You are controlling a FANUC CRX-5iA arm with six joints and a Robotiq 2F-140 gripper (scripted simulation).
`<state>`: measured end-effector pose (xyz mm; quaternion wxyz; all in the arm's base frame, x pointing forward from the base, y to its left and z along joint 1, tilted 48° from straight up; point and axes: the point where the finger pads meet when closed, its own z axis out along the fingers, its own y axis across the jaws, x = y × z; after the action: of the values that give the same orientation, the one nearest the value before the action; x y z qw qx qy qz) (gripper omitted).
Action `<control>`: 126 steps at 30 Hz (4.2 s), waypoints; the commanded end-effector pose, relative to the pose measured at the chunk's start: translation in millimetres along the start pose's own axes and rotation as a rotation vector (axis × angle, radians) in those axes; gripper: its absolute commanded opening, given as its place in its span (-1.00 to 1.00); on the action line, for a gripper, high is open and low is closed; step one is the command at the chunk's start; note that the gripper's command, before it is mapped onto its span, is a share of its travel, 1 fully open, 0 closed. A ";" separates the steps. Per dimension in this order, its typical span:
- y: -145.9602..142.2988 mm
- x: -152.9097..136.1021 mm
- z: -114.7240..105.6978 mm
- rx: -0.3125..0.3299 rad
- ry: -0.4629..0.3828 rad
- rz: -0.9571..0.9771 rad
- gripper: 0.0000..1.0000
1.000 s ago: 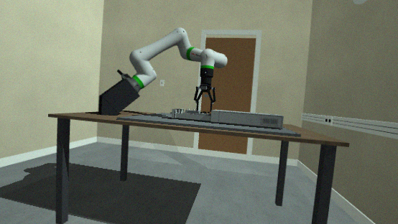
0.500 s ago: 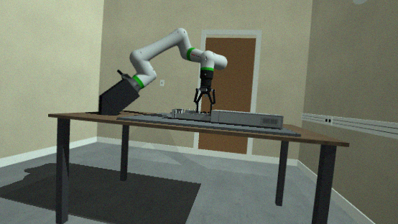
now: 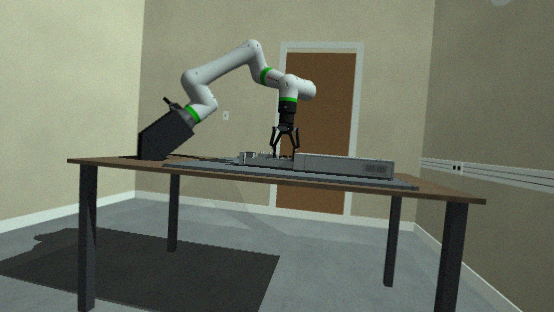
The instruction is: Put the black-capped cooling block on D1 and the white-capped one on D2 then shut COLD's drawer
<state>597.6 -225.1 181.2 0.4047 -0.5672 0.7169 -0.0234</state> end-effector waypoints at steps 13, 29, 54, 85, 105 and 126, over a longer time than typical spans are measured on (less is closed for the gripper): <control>-0.6 0.3 -0.8 0.001 0.001 0.000 0.23; -0.6 0.4 -0.8 0.001 0.001 0.000 -0.22; -0.6 0.4 -0.8 0.001 0.001 0.000 -0.80; -0.6 0.3 -2.1 0.001 0.001 0.000 -0.80; -0.6 0.3 -8.1 0.001 0.001 0.000 -0.80; -0.5 0.3 -22.7 0.001 0.001 0.000 -0.80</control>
<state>585.3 -233.7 194.8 0.4048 -0.5671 0.7169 -0.0235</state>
